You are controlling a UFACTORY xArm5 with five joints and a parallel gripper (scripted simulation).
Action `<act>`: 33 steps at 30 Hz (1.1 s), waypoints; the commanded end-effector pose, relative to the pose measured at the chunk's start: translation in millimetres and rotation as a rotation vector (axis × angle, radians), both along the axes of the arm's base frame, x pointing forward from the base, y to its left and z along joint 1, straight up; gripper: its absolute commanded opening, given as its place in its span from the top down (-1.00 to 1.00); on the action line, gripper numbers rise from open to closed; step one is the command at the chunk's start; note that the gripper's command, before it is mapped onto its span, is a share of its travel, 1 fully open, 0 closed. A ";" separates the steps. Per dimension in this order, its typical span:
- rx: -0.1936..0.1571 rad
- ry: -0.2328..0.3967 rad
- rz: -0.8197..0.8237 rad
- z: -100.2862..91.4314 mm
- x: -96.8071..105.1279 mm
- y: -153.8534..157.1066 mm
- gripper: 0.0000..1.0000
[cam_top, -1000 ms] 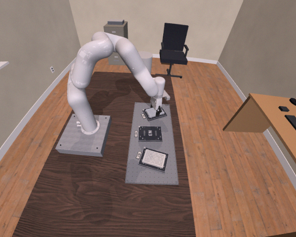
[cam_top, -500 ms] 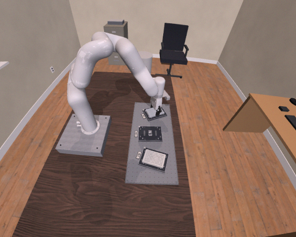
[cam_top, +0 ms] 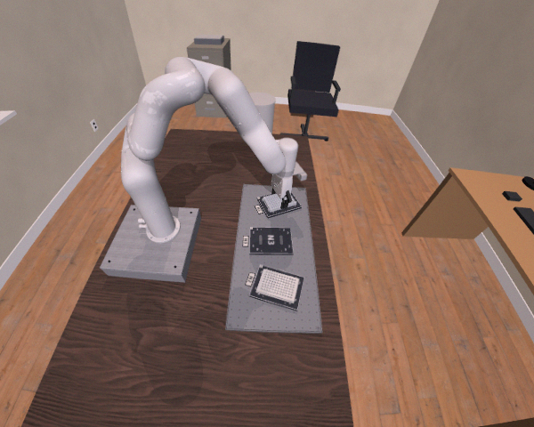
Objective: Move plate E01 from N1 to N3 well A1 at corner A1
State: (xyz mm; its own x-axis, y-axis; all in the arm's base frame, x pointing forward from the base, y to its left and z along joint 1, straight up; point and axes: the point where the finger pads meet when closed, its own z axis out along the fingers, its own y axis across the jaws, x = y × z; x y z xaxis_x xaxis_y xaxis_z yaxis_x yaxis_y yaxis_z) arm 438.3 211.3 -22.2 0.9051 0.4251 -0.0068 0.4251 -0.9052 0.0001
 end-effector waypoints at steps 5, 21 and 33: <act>0.000 -0.004 0.000 1.3 1.3 0.6 1.00; 0.000 -0.004 0.000 1.3 1.3 0.6 1.00; 0.000 -0.004 0.000 4.7 1.3 0.6 1.00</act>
State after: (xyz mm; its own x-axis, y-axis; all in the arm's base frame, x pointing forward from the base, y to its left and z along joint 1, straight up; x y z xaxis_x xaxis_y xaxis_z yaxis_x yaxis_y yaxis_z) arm 438.2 211.2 -20.7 0.9051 0.4251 -0.0071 0.4251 -0.9052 0.0001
